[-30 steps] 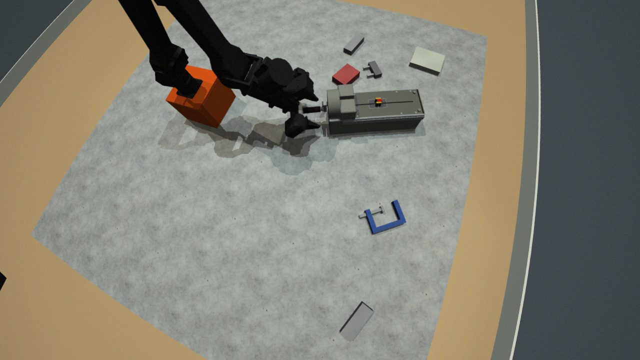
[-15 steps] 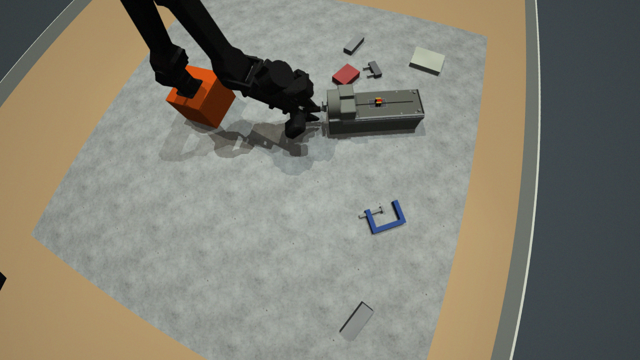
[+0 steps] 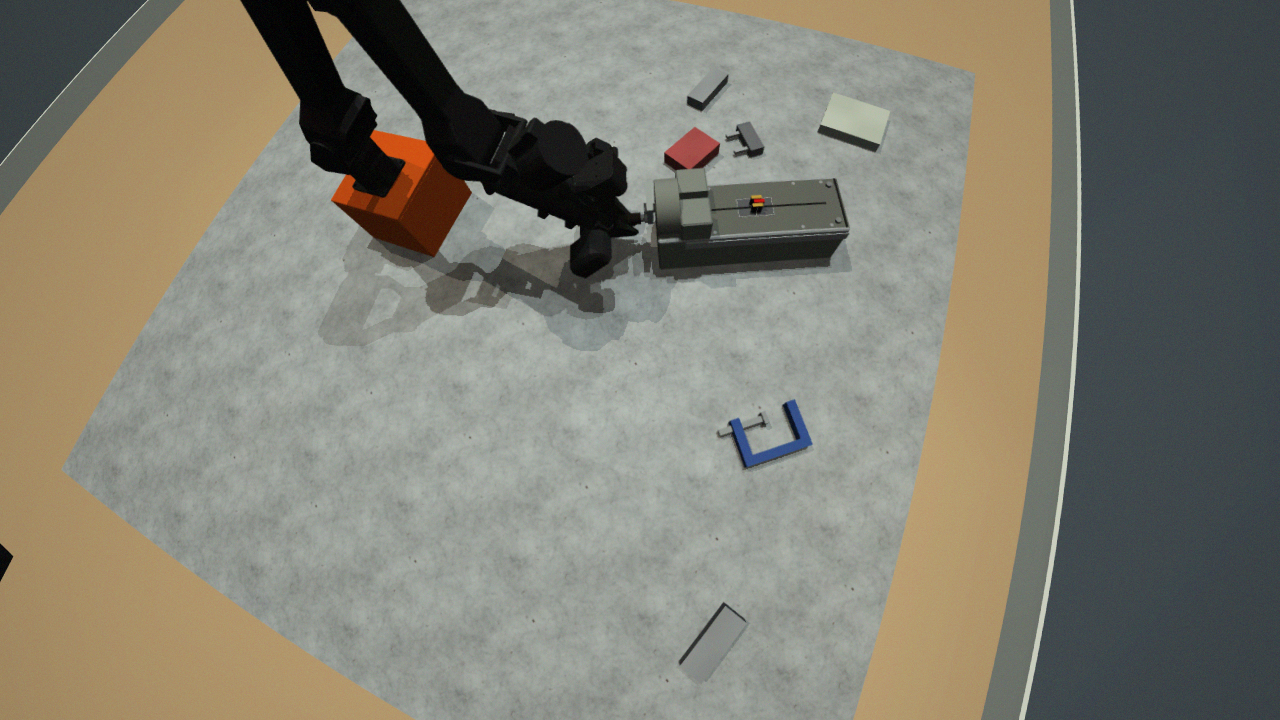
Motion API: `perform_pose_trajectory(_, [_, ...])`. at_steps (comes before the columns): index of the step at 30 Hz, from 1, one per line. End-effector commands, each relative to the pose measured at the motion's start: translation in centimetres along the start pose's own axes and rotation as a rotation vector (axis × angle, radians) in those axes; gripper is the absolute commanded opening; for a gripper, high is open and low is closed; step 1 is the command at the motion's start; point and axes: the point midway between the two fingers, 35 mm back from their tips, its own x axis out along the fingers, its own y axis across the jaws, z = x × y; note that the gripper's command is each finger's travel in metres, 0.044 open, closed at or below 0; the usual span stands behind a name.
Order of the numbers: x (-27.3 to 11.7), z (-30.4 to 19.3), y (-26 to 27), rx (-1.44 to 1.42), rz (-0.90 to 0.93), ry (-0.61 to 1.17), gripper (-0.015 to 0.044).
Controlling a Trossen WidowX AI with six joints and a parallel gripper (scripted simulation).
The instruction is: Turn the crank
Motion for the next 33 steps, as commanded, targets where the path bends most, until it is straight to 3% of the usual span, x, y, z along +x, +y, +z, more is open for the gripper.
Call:
perform_pose_trajectory(1, [0.0,0.0,0.1,-0.005,0.001,-0.001,0.0])
perform_pose_trajectory(33, [-0.5,0.4,1.5,-0.004,0.001,-0.002,0.0])
